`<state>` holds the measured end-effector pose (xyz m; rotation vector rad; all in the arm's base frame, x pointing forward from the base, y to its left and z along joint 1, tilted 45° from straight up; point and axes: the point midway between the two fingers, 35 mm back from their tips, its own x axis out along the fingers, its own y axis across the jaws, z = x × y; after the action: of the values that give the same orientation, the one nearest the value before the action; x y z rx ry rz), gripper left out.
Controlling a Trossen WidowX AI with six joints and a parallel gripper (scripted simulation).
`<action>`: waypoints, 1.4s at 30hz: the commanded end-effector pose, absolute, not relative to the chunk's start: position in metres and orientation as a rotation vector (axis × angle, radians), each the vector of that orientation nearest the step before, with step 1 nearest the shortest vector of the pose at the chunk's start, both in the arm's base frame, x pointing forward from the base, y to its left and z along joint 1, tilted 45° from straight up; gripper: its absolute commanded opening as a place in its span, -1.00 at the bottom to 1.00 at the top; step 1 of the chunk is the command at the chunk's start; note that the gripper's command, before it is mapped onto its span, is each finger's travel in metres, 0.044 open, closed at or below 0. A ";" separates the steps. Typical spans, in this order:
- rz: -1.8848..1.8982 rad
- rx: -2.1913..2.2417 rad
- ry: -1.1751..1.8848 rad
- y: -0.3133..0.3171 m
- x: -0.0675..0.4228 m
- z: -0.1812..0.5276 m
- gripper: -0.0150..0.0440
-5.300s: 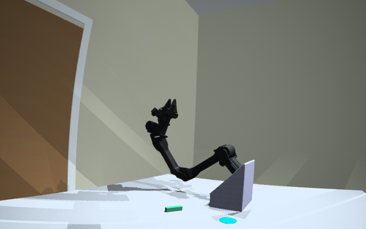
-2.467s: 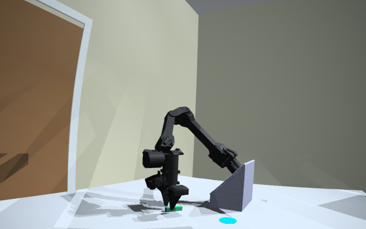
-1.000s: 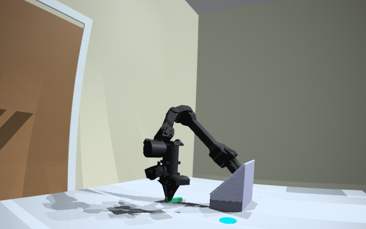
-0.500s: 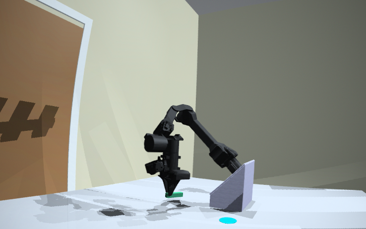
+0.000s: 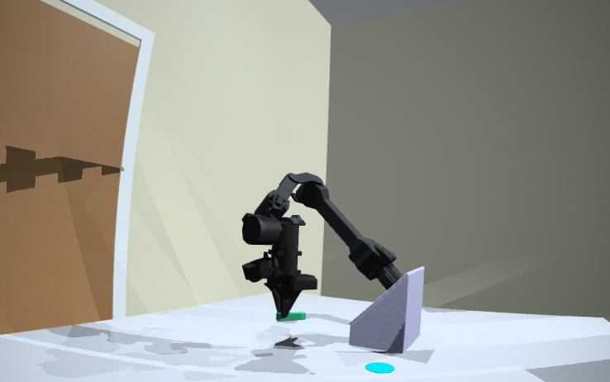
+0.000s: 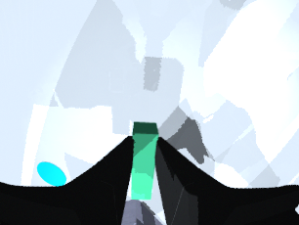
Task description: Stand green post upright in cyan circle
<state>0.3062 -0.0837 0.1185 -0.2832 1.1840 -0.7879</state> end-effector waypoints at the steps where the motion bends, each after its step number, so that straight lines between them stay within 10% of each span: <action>1: -0.796 -0.280 1.179 -0.080 0.305 0.124 -0.42; 42: -0.565 -0.564 1.334 -0.027 0.296 0.122 -0.42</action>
<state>0.2964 -0.0368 0.1301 -0.4841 1.2886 -0.6374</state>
